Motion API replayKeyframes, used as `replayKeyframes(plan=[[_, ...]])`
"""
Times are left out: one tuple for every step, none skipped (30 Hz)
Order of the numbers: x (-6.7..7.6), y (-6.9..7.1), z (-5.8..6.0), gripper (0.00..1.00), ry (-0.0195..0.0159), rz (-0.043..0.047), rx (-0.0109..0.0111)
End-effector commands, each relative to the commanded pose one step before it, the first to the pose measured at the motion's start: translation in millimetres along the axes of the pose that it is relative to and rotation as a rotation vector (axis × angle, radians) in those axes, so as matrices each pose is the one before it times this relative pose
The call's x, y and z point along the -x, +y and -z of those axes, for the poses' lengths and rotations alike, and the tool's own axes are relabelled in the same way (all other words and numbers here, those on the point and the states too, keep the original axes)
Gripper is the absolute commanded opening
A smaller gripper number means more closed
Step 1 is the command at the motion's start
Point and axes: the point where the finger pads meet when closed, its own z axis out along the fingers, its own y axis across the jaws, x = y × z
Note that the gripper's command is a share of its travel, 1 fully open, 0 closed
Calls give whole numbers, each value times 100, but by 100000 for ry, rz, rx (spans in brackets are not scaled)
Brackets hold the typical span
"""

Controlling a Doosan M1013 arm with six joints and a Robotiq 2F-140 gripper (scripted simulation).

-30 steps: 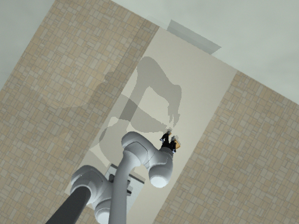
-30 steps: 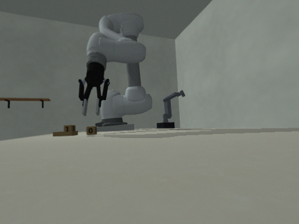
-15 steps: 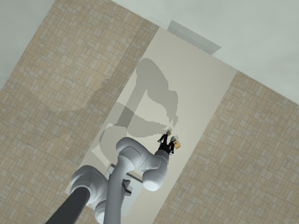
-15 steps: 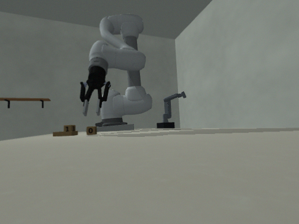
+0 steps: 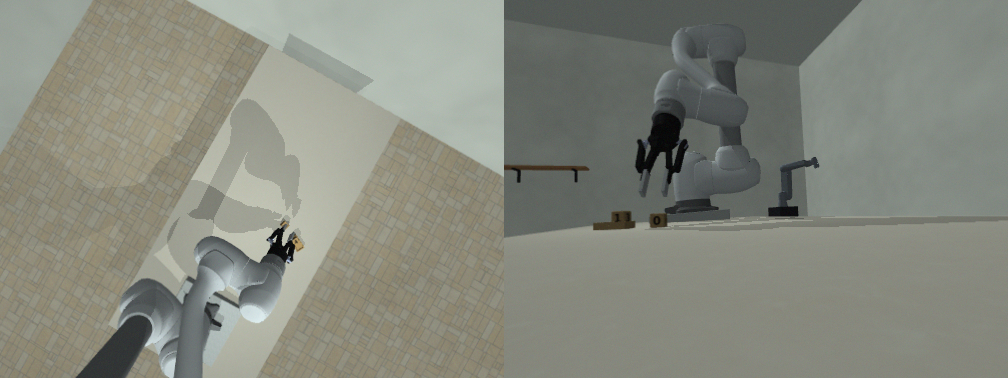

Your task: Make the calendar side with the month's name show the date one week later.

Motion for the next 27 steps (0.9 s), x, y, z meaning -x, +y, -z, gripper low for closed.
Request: replayKeyframes(plan=[[-154,-456,-39,36,-297,-191,-1755],[-49,-182,-16,36,-112,-53,-547],[-46,-189,-17,36,-135,-55,-570],[0,0,0,36,0,0,0],[0,0,0,36,0,0,0],[-43,-196,-18,36,-159,-56,-591],[-39,-202,-18,36,-186,-58,-609],[-35,-207,-19,36,-215,-59,-624],[-29,-211,-19,36,-246,-60,-637],[-23,-214,-19,36,-279,-61,-645],[-16,-216,-19,36,-314,-62,-650],[-9,-216,-19,36,-350,-63,-651],[-1,-215,-19,36,-387,-63,-648],[8,-212,-19,36,-425,-63,-640],[17,-208,-19,36,-463,-63,-628],[26,-203,-18,36,-501,-62,-612],[35,-196,-17,36,-539,-62,-591],[44,-187,-17,36,-577,-61,-565],[52,-177,-16,36,-613,-61,-535],[61,-166,-15,36,-647,-60,-501],[0,0,0,36,0,0,0],[0,0,0,36,0,0,0],[69,-153,-13,36,-680,-59,-462],[76,-139,-12,36,-710,-58,-420],[83,-124,-11,36,-737,-57,-374],[89,-107,-9,36,-761,-57,-324],[94,-90,-8,36,-782,-56,-272]])
